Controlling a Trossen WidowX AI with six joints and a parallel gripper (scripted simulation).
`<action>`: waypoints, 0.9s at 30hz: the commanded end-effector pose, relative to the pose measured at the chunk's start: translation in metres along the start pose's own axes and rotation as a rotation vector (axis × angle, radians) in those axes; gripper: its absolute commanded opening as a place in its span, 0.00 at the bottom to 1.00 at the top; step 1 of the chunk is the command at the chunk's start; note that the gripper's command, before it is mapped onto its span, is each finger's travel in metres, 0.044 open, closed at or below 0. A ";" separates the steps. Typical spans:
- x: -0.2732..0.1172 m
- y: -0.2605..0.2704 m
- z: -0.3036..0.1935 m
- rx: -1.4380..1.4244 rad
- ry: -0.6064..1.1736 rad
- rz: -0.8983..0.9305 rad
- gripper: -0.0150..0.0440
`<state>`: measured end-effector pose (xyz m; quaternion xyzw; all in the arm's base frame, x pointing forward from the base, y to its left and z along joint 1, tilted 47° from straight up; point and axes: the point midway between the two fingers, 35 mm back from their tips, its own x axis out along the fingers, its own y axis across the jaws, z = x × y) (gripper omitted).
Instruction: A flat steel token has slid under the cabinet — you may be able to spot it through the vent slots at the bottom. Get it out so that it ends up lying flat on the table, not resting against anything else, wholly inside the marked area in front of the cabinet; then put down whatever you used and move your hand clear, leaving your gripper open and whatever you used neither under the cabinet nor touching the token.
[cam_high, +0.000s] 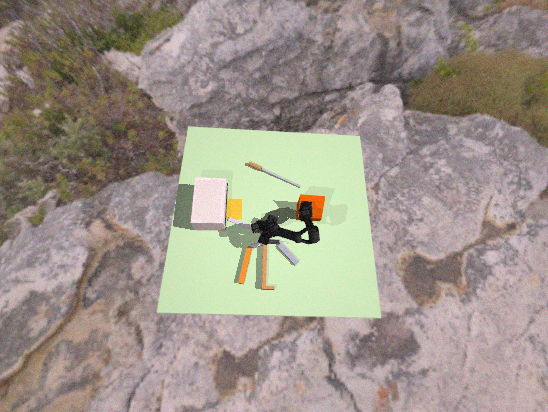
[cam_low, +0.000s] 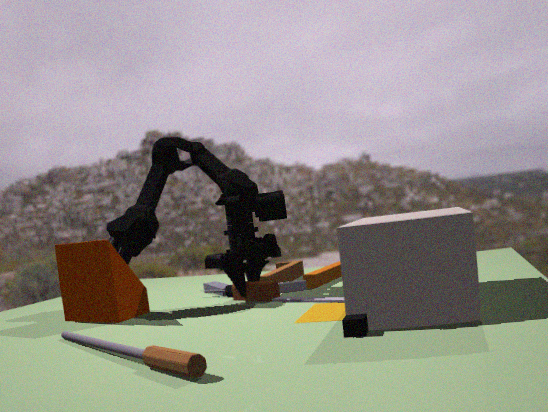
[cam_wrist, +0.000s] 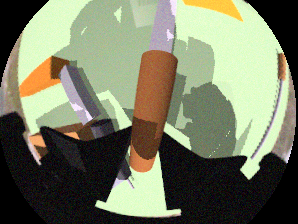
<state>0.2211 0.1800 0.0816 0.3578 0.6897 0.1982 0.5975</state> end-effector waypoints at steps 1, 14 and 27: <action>0.000 0.002 0.005 -0.011 0.004 0.004 0.25; 0.000 0.002 0.020 -0.020 0.005 0.004 0.25; 0.000 0.003 0.035 -0.025 0.006 0.004 0.25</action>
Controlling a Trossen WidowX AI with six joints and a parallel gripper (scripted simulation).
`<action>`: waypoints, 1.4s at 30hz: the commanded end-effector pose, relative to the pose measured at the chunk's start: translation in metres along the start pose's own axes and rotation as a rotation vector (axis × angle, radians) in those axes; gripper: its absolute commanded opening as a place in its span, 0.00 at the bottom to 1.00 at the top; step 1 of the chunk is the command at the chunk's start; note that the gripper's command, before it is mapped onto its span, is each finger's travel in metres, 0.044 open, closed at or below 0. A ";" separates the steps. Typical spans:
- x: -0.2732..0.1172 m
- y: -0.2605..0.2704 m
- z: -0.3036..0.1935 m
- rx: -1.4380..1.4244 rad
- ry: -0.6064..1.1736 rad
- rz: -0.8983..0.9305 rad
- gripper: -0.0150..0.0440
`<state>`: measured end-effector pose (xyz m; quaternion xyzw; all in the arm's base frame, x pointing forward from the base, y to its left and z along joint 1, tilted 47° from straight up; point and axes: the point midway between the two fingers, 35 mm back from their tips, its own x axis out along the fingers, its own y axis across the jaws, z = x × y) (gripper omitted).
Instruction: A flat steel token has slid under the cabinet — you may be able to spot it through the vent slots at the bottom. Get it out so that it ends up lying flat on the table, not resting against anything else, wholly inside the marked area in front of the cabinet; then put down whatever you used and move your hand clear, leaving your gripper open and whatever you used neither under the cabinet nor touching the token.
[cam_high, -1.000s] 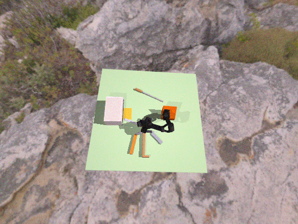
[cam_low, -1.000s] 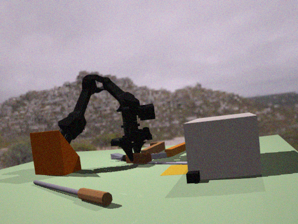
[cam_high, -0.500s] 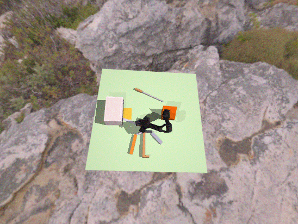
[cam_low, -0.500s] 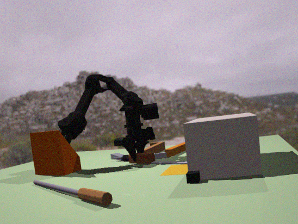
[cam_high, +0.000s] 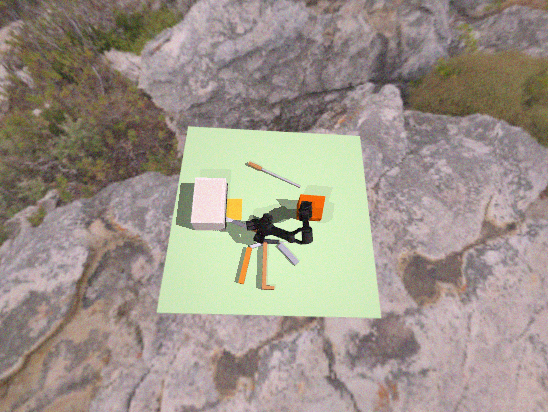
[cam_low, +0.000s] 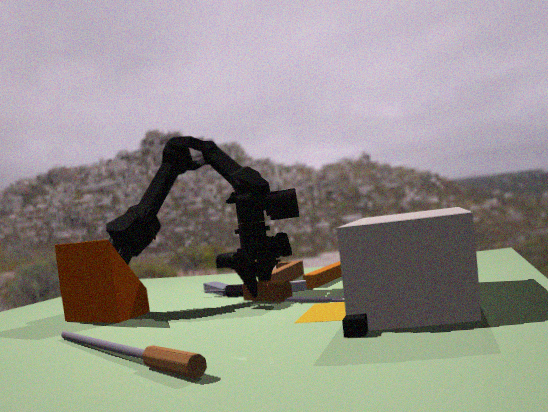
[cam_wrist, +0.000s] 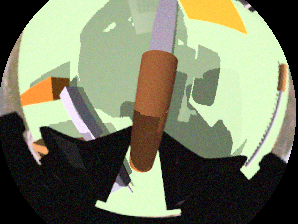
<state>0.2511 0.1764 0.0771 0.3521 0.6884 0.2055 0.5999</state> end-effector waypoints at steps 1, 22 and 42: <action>0.000 0.001 0.006 -0.006 0.003 0.003 0.25; 0.000 0.002 0.032 -0.009 0.003 0.003 0.25; 0.000 0.003 0.056 -0.010 0.002 0.003 0.25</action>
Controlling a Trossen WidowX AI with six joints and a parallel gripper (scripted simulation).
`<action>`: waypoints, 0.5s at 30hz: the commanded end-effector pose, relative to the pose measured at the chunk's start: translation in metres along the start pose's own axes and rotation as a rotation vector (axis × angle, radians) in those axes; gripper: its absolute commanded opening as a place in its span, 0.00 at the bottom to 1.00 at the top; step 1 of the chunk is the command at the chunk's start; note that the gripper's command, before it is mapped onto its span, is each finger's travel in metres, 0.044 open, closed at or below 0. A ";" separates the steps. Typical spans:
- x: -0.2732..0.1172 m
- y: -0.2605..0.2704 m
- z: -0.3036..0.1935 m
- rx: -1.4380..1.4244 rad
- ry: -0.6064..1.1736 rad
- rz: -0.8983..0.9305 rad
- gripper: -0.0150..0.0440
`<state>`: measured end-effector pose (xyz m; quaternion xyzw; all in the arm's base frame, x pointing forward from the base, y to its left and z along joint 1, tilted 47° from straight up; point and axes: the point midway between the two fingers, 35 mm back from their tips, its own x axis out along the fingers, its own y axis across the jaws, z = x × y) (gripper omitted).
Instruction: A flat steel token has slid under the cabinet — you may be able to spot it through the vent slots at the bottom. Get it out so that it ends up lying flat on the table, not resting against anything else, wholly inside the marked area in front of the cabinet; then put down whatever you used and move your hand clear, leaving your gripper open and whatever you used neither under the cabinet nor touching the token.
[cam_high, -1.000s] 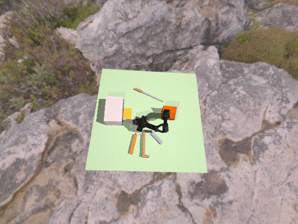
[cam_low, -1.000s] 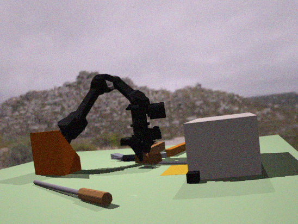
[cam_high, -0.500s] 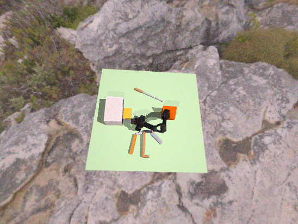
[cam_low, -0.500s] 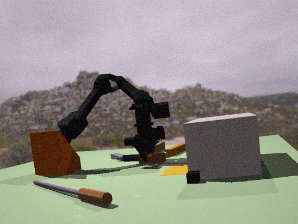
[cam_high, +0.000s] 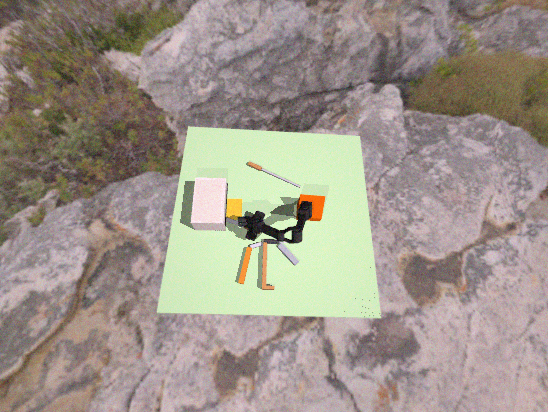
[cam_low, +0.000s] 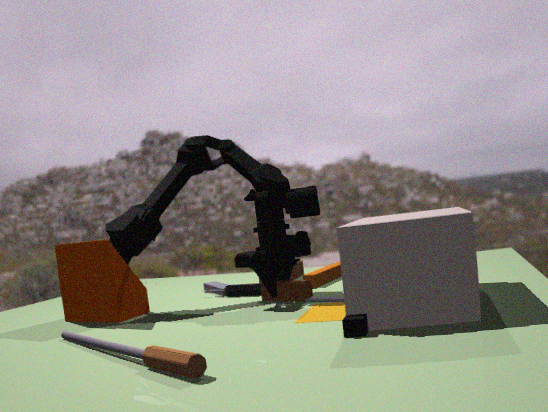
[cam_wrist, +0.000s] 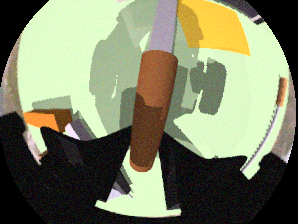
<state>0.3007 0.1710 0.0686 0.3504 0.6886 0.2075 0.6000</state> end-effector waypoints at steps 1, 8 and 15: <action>0.000 0.001 0.007 -0.005 0.000 0.003 0.25; 0.000 0.001 0.015 -0.006 -0.001 0.003 0.25; 0.000 0.002 0.023 -0.006 -0.001 0.003 0.25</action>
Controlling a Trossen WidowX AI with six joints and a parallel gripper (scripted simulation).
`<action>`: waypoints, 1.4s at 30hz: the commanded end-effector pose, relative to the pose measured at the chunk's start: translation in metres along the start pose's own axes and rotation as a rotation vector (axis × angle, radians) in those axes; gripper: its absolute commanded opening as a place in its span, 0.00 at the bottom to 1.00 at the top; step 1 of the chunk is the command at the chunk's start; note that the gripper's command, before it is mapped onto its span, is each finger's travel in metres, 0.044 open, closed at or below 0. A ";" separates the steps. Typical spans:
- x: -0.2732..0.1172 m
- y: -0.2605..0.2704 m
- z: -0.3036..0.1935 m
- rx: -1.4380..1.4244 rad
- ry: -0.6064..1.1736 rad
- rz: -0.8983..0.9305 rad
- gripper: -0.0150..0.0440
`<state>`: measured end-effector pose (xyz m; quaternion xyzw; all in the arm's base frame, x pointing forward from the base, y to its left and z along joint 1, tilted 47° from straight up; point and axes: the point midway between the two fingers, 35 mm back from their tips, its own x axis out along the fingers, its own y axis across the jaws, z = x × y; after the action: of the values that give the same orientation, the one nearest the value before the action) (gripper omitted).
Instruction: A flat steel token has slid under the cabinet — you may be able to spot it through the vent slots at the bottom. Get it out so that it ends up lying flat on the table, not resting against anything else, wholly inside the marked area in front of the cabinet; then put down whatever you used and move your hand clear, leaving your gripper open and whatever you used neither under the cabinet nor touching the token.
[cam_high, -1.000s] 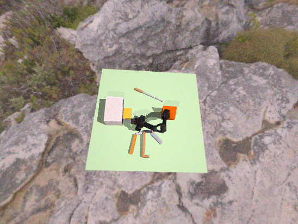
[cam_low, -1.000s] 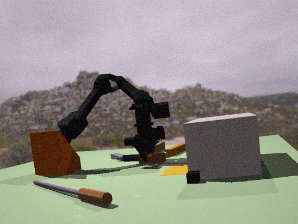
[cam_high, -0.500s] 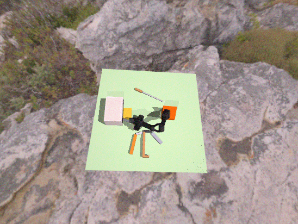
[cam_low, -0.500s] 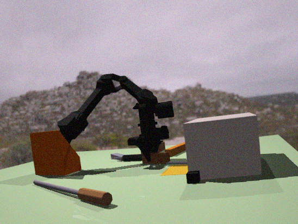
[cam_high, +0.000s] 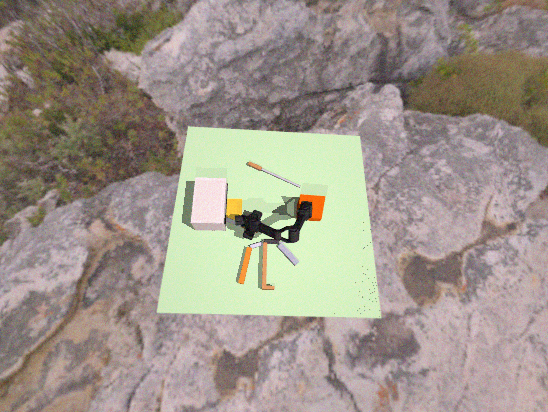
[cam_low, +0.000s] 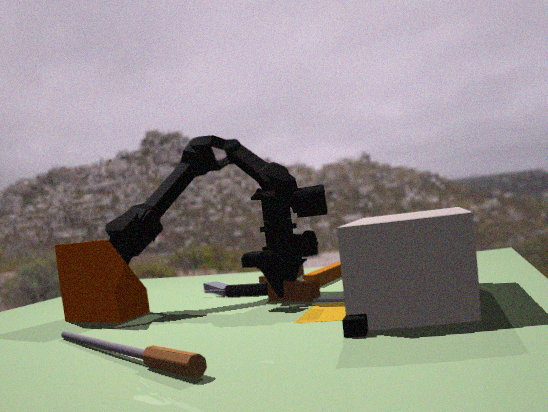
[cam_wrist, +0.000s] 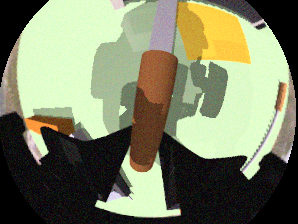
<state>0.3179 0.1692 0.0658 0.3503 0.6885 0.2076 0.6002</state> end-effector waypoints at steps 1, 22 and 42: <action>0.000 0.001 0.006 -0.006 -0.001 0.003 0.25; 0.000 0.002 0.029 -0.007 -0.002 0.003 0.25; 0.000 0.003 0.050 -0.007 -0.002 0.003 0.25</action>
<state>0.3620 0.1644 0.0588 0.3504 0.6880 0.2079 0.6005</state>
